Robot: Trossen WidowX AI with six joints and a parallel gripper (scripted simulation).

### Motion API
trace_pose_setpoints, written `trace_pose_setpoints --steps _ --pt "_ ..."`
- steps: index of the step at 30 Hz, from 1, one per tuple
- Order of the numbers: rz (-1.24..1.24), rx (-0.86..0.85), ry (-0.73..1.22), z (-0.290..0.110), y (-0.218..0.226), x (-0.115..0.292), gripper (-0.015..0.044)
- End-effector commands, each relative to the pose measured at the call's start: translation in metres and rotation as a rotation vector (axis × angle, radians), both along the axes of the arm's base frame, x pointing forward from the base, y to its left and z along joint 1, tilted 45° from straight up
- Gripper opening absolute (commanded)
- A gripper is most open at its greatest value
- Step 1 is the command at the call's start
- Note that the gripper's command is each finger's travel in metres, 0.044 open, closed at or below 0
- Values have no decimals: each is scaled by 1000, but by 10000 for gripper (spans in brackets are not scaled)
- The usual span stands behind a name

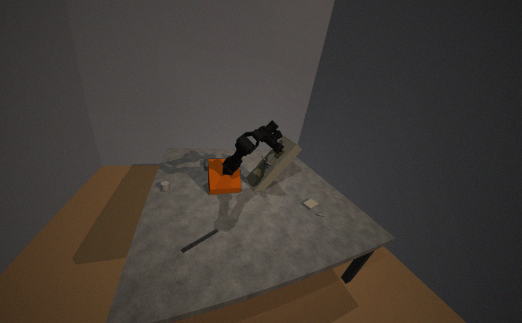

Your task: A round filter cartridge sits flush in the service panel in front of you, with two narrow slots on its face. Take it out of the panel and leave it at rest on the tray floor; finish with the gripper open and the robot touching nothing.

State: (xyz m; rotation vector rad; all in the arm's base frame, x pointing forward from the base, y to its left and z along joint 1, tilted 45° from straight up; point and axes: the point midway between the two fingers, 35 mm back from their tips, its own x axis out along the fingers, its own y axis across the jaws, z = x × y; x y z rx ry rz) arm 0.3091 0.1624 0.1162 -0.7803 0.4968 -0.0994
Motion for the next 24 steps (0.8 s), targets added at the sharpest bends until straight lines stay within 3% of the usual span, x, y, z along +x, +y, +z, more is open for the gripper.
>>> trace_pose_setpoints --steps 1,5,24 --pt "-2 2 1 0 -1 1 0" --pt "-23 46 -9 -2 -2 2 0" --pt "-286 627 -182 -5 -3 7 0"
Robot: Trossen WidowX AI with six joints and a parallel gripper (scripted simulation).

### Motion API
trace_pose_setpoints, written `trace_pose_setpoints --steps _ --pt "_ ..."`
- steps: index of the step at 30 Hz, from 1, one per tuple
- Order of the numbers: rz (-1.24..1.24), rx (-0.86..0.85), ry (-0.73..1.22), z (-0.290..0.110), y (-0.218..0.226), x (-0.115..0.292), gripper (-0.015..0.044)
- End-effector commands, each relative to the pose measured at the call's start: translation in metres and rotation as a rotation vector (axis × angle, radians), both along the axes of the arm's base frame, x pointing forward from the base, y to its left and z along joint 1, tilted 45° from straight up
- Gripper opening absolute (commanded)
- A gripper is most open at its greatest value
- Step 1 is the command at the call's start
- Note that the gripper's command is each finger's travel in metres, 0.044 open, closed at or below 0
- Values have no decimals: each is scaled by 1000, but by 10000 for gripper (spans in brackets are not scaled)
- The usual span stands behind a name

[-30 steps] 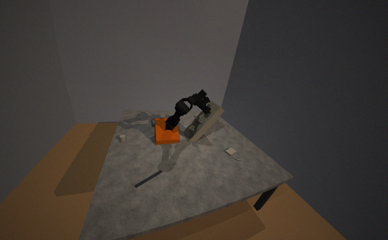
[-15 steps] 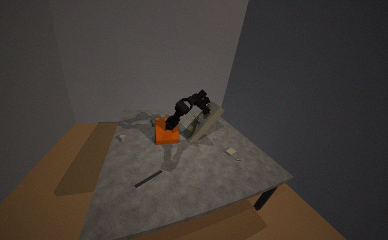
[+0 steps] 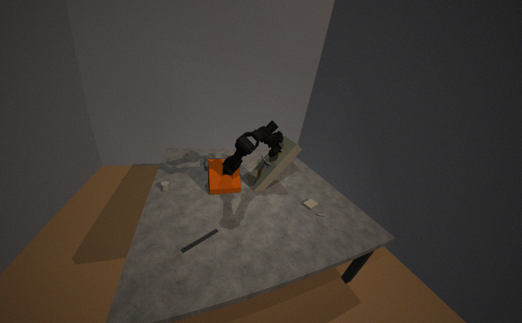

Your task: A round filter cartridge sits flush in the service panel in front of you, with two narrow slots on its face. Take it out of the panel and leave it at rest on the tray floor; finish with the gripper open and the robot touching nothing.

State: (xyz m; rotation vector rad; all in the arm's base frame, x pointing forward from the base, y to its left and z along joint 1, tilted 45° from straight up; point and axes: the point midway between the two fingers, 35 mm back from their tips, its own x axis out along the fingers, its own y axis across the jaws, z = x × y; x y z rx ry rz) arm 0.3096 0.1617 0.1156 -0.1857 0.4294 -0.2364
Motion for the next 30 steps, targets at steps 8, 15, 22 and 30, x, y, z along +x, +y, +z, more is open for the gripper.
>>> trace_pose_setpoints --steps 8,15,22,30 --pt "-151 327 -86 -5 -3 7 0" --pt "-241 528 -148 -5 -3 8 0" --pt "-336 740 -212 -5 -3 8 0" --pt "-445 984 -287 -5 -3 7 0"
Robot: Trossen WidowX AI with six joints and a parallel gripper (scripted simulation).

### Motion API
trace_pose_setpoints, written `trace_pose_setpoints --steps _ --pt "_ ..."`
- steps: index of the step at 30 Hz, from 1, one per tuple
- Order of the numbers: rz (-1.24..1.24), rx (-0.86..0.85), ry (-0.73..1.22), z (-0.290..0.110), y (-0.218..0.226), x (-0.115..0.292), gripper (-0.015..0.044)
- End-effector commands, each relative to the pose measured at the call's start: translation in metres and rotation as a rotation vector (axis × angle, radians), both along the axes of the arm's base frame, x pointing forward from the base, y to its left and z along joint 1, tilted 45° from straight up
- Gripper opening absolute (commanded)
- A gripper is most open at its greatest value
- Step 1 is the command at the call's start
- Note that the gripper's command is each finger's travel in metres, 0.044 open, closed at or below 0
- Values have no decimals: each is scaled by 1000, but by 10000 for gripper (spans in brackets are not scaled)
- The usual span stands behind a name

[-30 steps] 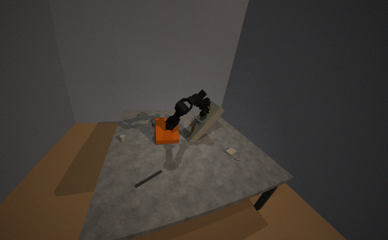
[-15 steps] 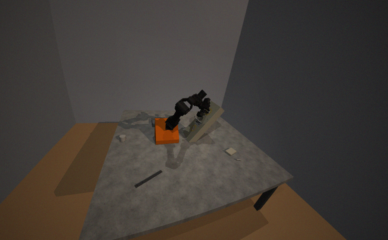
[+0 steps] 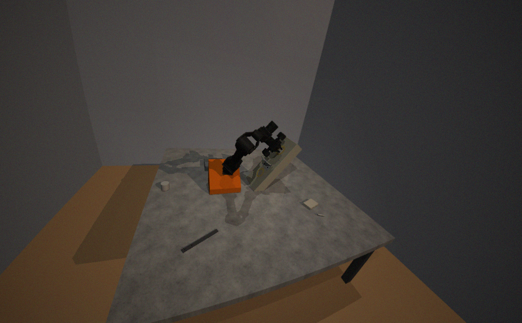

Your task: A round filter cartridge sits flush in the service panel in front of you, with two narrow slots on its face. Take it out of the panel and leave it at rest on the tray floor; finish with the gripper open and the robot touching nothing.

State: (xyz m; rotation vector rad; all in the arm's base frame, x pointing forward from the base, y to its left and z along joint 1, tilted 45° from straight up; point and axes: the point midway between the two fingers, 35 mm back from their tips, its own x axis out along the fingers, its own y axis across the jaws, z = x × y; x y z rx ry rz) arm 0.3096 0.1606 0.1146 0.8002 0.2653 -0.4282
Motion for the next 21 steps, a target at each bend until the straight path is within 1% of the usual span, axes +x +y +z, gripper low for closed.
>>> trace_pose_setpoints --steps 1,5,11,21 --pt "-59 131 -25 -4 -2 7 0" --pt "-109 244 -59 -4 -2 7 0" --pt "-63 142 -28 -4 -2 8 0" --pt "-61 137 -26 -4 -2 8 0"
